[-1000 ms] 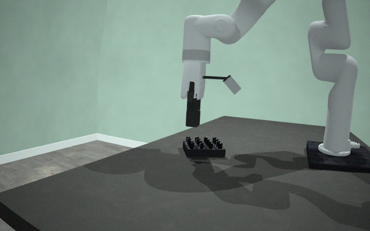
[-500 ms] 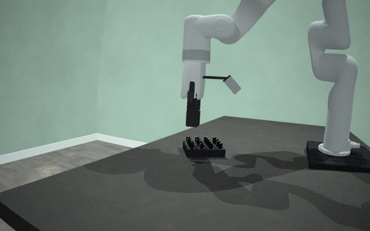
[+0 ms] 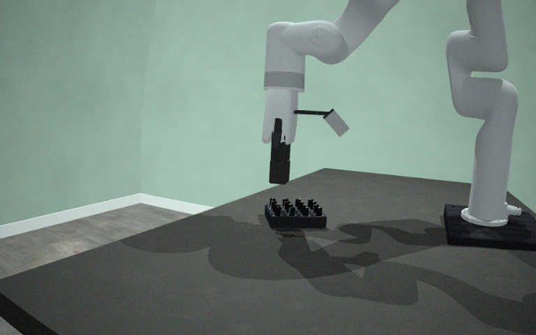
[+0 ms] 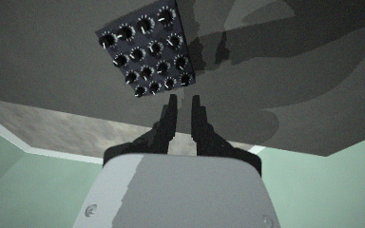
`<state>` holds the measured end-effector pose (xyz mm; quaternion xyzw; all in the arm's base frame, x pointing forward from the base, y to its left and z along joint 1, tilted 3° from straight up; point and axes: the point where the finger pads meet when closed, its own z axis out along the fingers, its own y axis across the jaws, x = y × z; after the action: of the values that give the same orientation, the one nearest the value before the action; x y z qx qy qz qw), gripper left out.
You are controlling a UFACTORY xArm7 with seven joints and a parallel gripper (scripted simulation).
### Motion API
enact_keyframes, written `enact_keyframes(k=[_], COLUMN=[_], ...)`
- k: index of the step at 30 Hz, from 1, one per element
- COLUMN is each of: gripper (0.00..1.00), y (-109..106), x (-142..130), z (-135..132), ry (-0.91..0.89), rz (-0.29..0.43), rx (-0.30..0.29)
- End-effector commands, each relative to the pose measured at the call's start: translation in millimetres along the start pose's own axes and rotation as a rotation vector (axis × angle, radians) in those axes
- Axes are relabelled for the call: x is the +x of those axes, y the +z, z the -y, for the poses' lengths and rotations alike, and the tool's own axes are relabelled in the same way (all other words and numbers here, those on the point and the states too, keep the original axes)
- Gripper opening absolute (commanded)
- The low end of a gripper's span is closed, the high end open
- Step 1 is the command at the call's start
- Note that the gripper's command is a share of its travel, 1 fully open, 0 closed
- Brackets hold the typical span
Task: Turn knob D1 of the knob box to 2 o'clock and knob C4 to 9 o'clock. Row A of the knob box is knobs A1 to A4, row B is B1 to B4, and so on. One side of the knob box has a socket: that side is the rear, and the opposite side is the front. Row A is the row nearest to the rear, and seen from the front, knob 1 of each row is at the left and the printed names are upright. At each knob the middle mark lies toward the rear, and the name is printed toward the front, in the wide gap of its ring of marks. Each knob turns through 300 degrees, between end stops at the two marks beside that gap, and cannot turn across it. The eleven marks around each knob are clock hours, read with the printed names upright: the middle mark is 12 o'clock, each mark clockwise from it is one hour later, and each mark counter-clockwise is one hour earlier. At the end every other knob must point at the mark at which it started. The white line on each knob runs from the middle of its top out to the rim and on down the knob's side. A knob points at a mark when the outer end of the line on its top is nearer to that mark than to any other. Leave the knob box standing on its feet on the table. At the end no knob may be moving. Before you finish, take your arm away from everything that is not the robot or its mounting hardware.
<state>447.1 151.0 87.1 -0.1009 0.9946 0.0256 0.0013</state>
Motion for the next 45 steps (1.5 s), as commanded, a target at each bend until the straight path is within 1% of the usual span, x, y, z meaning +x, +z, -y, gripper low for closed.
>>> enact_keyframes(k=[1, 21, 45], gripper=[0.19, 0.19, 0.19], y=[-2, 2, 27], x=[-1, -1, -1], z=[0, 0, 0], ry=[0.000, 0.000, -0.001], rz=[0.004, 0.003, 0.003], rx=[-0.001, -0.001, -0.001])
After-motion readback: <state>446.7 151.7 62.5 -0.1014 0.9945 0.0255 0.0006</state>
